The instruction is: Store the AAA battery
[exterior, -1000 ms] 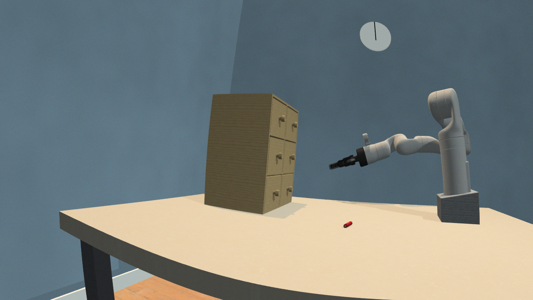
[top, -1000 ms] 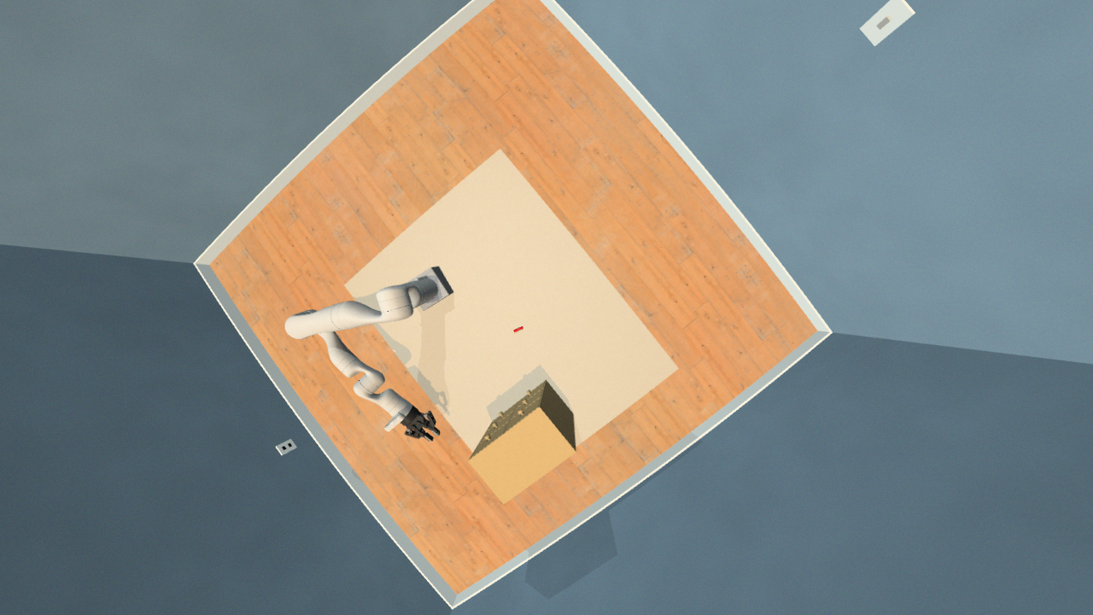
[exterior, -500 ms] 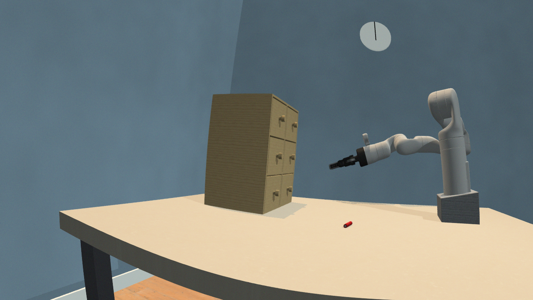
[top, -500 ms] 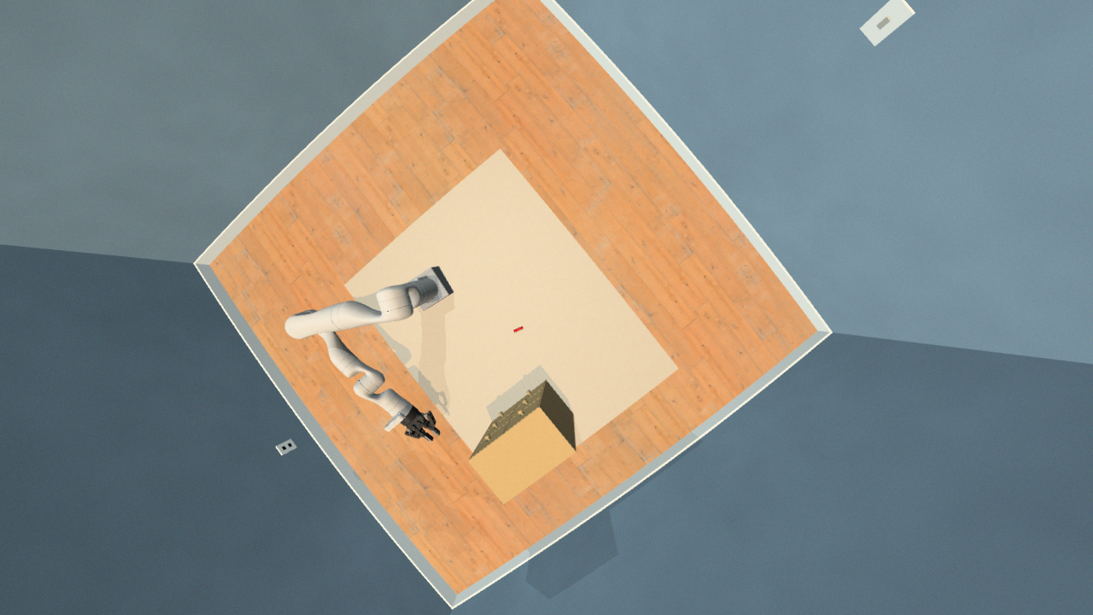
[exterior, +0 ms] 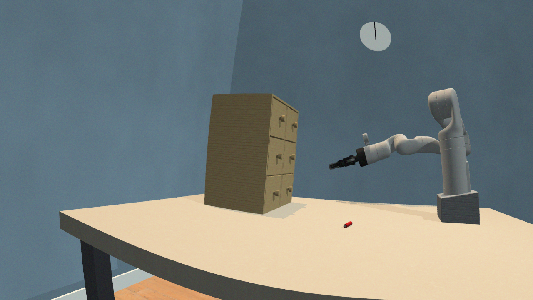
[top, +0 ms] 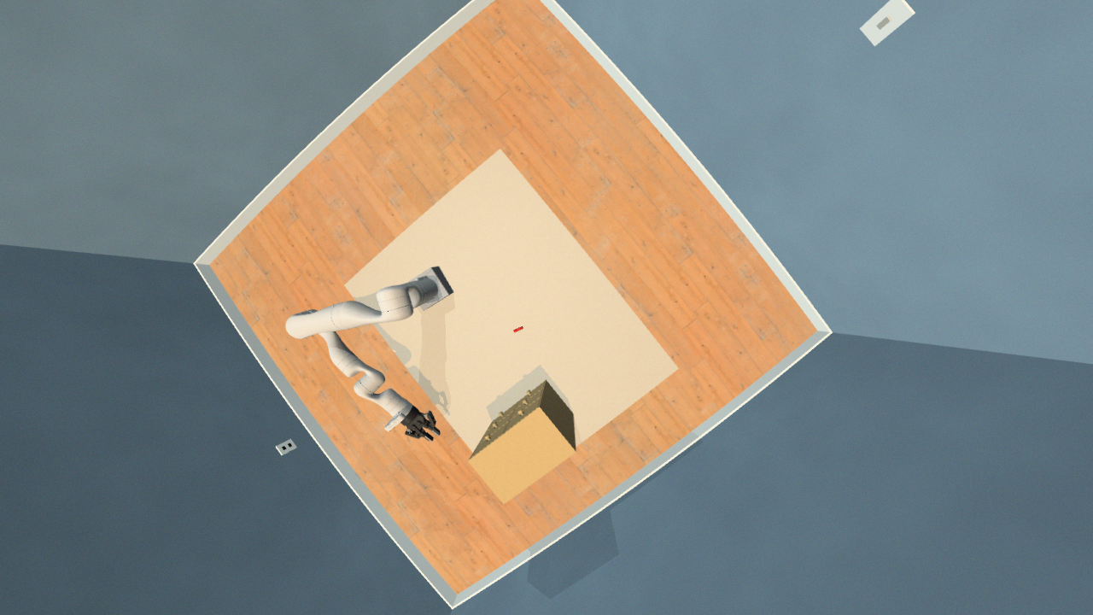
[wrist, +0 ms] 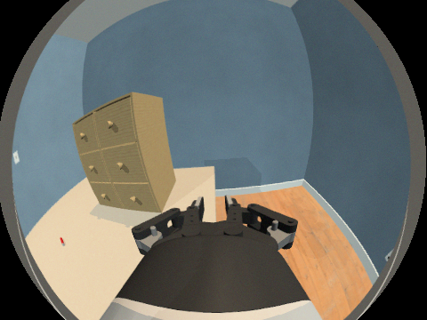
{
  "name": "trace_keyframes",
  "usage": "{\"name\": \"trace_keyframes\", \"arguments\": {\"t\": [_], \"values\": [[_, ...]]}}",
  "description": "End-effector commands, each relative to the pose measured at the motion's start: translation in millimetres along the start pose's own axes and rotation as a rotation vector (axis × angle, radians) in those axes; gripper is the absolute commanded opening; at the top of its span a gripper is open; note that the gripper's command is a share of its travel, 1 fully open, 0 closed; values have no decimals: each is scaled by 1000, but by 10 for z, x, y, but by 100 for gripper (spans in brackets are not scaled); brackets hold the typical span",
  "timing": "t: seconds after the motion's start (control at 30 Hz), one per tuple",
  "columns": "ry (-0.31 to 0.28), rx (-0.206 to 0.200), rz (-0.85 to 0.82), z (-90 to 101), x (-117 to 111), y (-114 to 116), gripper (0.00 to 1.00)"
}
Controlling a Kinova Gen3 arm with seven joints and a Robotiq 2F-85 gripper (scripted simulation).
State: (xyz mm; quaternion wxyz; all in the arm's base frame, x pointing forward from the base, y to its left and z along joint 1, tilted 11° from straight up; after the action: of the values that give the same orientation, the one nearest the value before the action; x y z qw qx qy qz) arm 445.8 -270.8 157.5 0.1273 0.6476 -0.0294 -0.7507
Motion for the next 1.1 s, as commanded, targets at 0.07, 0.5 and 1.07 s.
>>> {"name": "trace_keyframes", "arguments": {"t": [0.07,0.5,1.07], "values": [[1,2,8,-3,-12,-17,33],[2,-1,9,-43,-14,-113,33],[2,-1,9,-118,-5,-320,33]]}}
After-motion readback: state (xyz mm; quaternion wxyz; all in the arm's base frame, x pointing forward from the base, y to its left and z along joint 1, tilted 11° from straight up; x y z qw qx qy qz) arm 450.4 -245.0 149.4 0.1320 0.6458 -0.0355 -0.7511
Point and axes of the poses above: the point where the finger pads meet when closed, its own z axis back along the fingers, its own y axis across the jaws, x = y × z, the point moved 4 cm from there along z, back along the fingers, and after that the axes turned 11 degrees about z, right-handed, at the moved point
